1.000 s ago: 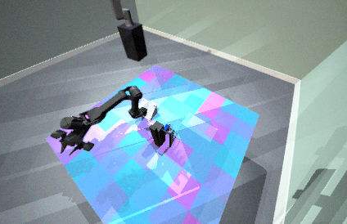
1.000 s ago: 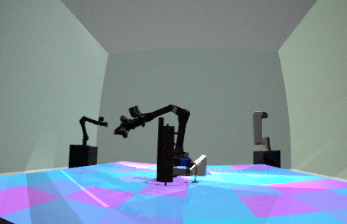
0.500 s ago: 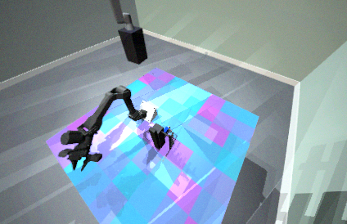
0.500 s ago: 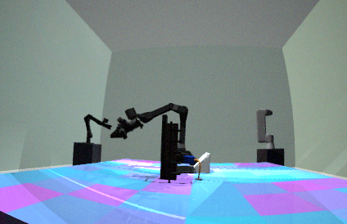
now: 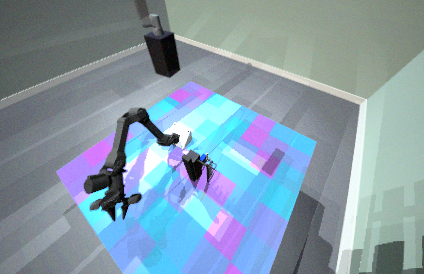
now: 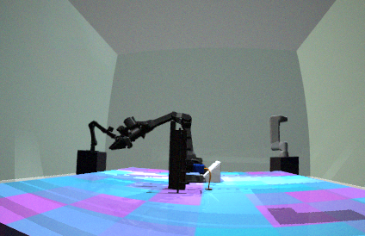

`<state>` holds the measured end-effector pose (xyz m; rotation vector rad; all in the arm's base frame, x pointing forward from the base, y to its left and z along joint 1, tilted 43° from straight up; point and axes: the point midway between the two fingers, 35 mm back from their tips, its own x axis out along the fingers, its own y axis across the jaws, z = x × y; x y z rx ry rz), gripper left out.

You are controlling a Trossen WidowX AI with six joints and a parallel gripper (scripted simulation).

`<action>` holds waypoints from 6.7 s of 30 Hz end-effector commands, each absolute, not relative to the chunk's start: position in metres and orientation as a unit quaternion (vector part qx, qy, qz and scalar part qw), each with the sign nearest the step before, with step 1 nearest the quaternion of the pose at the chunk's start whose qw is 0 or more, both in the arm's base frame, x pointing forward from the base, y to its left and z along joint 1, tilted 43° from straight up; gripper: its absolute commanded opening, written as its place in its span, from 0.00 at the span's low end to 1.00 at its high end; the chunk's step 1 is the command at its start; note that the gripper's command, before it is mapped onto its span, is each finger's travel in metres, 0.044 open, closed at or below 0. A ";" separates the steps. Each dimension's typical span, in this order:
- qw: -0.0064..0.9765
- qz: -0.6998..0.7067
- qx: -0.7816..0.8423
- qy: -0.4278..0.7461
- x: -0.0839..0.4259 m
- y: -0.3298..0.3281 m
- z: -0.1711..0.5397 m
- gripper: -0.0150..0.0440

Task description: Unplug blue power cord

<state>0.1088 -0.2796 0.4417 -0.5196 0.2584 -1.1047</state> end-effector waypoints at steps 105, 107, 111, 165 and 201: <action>0.312 0.262 -0.612 0.678 0.283 0.029 0.086 0.53; 0.312 0.262 -0.612 0.678 0.283 0.026 0.088 0.53; 0.312 0.262 -0.612 0.678 0.282 0.021 0.093 0.53; 0.314 0.262 -0.610 0.678 0.286 0.025 0.077 0.25; 0.313 0.262 -0.611 0.678 0.285 0.045 0.068 0.53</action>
